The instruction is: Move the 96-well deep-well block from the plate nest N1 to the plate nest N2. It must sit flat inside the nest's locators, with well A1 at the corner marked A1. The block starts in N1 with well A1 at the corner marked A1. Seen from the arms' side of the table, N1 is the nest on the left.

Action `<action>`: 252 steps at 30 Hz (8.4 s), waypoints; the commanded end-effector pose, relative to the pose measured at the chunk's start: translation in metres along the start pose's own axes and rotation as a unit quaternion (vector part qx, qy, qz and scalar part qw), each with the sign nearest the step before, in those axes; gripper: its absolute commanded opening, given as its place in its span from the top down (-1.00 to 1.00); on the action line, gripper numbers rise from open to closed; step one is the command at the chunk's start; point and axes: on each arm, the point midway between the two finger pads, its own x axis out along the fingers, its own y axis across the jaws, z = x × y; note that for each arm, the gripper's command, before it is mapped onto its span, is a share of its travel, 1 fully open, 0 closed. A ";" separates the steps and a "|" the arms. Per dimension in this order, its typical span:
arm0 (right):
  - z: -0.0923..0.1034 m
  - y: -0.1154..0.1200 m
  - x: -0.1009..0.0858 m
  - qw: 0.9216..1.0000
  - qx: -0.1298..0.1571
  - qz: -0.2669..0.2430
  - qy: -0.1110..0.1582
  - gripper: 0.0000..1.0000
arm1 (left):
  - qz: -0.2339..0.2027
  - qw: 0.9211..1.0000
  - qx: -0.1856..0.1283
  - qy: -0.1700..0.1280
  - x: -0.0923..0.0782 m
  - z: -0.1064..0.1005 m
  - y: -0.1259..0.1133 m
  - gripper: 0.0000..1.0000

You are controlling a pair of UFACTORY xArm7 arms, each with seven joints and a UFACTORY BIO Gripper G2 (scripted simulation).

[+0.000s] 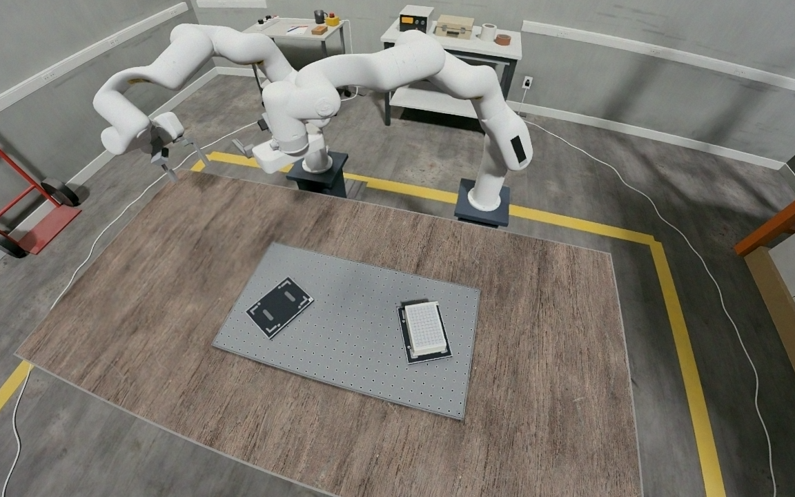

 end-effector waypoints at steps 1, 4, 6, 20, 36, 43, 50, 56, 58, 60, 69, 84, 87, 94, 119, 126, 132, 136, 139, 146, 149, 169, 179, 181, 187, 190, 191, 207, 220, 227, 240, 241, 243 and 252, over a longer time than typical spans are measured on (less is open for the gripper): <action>0.001 0.000 -0.001 1.000 -0.001 -0.001 -0.001 -1.00 | 0.000 1.000 0.003 -0.001 0.000 0.003 0.000 -1.00; 0.001 0.000 -0.001 1.000 -0.001 -0.001 -0.001 -1.00 | 0.000 1.000 0.003 -0.001 0.000 0.003 0.000 -1.00; 0.001 0.000 -0.001 1.000 -0.001 -0.001 -0.001 -1.00 | 0.000 1.000 0.003 -0.001 0.000 0.003 0.000 -1.00; 0.001 0.000 -0.001 1.000 -0.001 -0.001 -0.001 -1.00 | 0.002 1.000 0.000 0.006 -0.005 0.002 -0.001 -1.00; 0.001 0.000 -0.001 1.000 -0.001 -0.001 -0.001 -1.00 | 0.011 0.999 -0.009 0.031 -0.023 -0.002 -0.005 -1.00; 0.001 0.000 -0.001 1.000 -0.001 -0.001 -0.001 -1.00 | 0.019 0.998 -0.018 0.052 -0.040 -0.006 -0.009 -1.00; 0.001 0.000 -0.001 1.000 -0.001 -0.001 -0.001 -1.00 | 0.027 0.997 -0.026 0.071 -0.055 -0.009 -0.013 -1.00; 0.001 0.000 -0.001 1.000 -0.001 -0.001 -0.001 -1.00 | 0.038 0.994 -0.037 0.098 -0.077 -0.013 -0.020 -1.00; 0.001 0.000 -0.001 1.000 -0.001 -0.001 -0.001 -1.00 | 0.043 0.992 -0.041 0.107 -0.085 -0.014 -0.022 -1.00; 0.001 0.000 -0.001 1.000 -0.001 -0.001 -0.001 -1.00 | 0.047 0.991 -0.046 0.118 -0.094 -0.016 -0.025 -1.00; 0.001 0.000 -0.001 1.000 -0.001 -0.001 -0.001 -1.00 | 0.066 0.984 -0.064 0.156 -0.128 -0.021 -0.037 -1.00; 0.001 0.000 -0.001 1.000 -0.001 -0.001 -0.001 -1.00 | 0.109 0.960 -0.106 0.235 -0.205 -0.030 -0.070 -1.00; 0.001 0.000 -0.001 1.000 -0.001 -0.001 -0.001 -1.00 | 0.121 0.953 -0.117 0.254 -0.224 -0.032 -0.080 -1.00; 0.001 0.000 -0.001 1.000 -0.001 -0.001 -0.001 -1.00 | 0.149 0.932 -0.143 0.298 -0.271 -0.035 -0.106 -1.00; 0.001 0.000 -0.001 1.000 -0.001 -0.001 -0.001 -1.00 | 0.234 0.846 -0.228 0.422 -0.408 -0.041 -0.209 -1.00; 0.001 0.000 -0.001 1.000 -0.001 -0.001 -0.001 -1.00 | 0.259 0.812 -0.255 0.457 -0.446 -0.042 -0.248 -1.00; 0.001 0.000 -0.001 1.000 -0.001 -0.001 -0.001 -1.00 | 0.278 0.783 -0.275 0.484 -0.476 -0.042 -0.281 -1.00; 0.001 0.000 -0.001 1.000 -0.001 -0.001 -0.001 -1.00 | 0.284 0.773 -0.282 0.493 -0.485 -0.043 -0.292 -1.00; 0.001 0.000 -0.001 1.000 -0.001 -0.001 -0.001 -1.00 | 0.292 0.758 -0.291 0.505 -0.497 -0.043 -0.308 -1.00; 0.001 0.000 -0.001 1.000 -0.001 -0.001 -0.001 -1.00 | 0.310 0.726 -0.310 0.530 -0.523 -0.043 -0.343 -1.00; 0.001 0.000 -0.001 1.000 -0.001 -0.001 -0.001 -1.00 | 0.316 0.713 -0.317 0.540 -0.532 -0.043 -0.357 -1.00; 0.001 0.000 -0.001 1.000 -0.001 -0.001 -0.001 -1.00 | 0.342 0.652 -0.344 0.582 -0.569 -0.045 -0.418 -1.00; 0.001 0.000 -0.001 1.000 -0.001 -0.001 -0.001 -1.00 | 0.352 0.626 -0.354 0.600 -0.582 -0.046 -0.443 -1.00; 0.001 0.000 -0.001 1.000 -0.001 -0.001 -0.001 -1.00 | 0.354 0.621 -0.355 0.602 -0.584 -0.046 -0.447 -1.00; 0.001 0.000 -0.001 1.000 -0.001 -0.001 -0.001 -1.00 | 0.357 0.614 -0.357 0.607 -0.587 -0.046 -0.454 -1.00; 0.001 0.000 -0.001 1.000 -0.001 -0.001 -0.001 -1.00 | 0.358 0.609 -0.359 0.610 -0.590 -0.046 -0.459 -1.00; 0.001 0.000 -0.001 1.000 -0.001 -0.001 -0.001 -1.00 | 0.359 0.608 -0.359 0.611 -0.590 -0.046 -0.460 -1.00; 0.001 0.000 -0.001 1.000 -0.001 -0.001 -0.001 -1.00 | 0.363 0.596 -0.363 0.618 -0.595 -0.047 -0.471 -1.00; 0.001 0.000 -0.001 1.000 -0.001 -0.001 -0.001 -1.00 | 0.364 0.594 -0.363 0.619 -0.596 -0.047 -0.473 -1.00; 0.001 0.000 -0.001 1.000 -0.001 -0.001 -0.001 -1.00 | 0.364 0.594 -0.363 0.619 -0.596 -0.047 -0.473 -1.00; 0.015 0.005 0.009 0.999 -0.040 -0.025 -0.019 0.25 | 0.364 0.594 -0.363 0.619 -0.596 -0.047 -0.473 -1.00; 0.019 0.005 0.012 0.999 -0.040 -0.025 -0.019 0.25 | 0.364 0.594 -0.363 0.619 -0.596 -0.047 -0.473 -1.00; 0.026 0.005 0.018 0.999 -0.040 -0.025 -0.019 0.25 | 0.364 0.594 -0.363 0.619 -0.596 -0.047 -0.473 -1.00; 0.054 0.012 0.040 0.994 -0.090 -0.053 -0.041 0.25 | 0.364 0.594 -0.363 0.619 -0.596 -0.047 -0.473 -1.00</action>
